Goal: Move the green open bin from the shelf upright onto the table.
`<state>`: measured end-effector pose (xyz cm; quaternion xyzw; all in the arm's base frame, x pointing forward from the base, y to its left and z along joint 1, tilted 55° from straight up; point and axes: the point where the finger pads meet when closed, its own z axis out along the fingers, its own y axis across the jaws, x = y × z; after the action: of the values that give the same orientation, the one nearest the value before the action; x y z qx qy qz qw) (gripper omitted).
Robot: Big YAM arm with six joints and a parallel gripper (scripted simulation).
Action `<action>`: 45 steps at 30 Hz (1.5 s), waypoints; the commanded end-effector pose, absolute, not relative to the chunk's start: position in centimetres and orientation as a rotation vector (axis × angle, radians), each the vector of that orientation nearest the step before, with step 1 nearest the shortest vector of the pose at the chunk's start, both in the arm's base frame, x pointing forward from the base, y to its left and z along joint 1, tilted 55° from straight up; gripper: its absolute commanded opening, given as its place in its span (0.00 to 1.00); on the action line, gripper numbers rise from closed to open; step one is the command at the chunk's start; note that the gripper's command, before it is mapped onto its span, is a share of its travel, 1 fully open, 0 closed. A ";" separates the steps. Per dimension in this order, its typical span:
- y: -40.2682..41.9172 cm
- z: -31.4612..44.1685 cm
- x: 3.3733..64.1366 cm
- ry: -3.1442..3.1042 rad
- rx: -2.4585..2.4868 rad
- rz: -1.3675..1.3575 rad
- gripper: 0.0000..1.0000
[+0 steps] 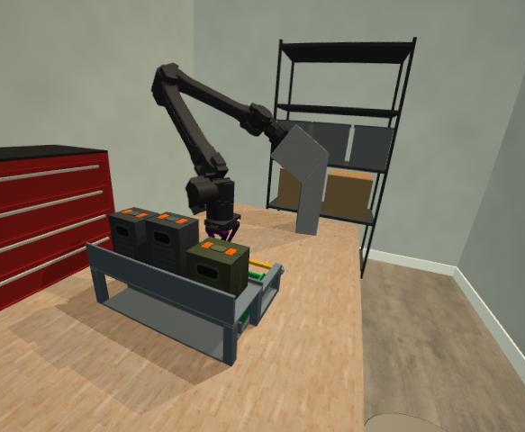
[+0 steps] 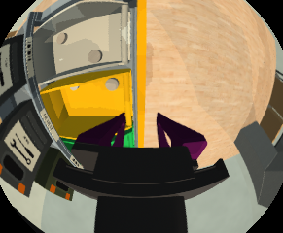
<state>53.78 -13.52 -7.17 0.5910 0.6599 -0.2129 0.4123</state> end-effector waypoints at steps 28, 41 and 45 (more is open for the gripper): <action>-13.5 -7.7 53.8 1.669 1.481 -0.539 0.43; -14.2 -7.8 54.0 1.661 1.488 -0.541 0.43; -13.9 -7.9 54.1 1.666 1.481 -0.537 0.43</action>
<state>53.83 -13.70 -7.34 0.5915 0.6596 -0.2127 0.4121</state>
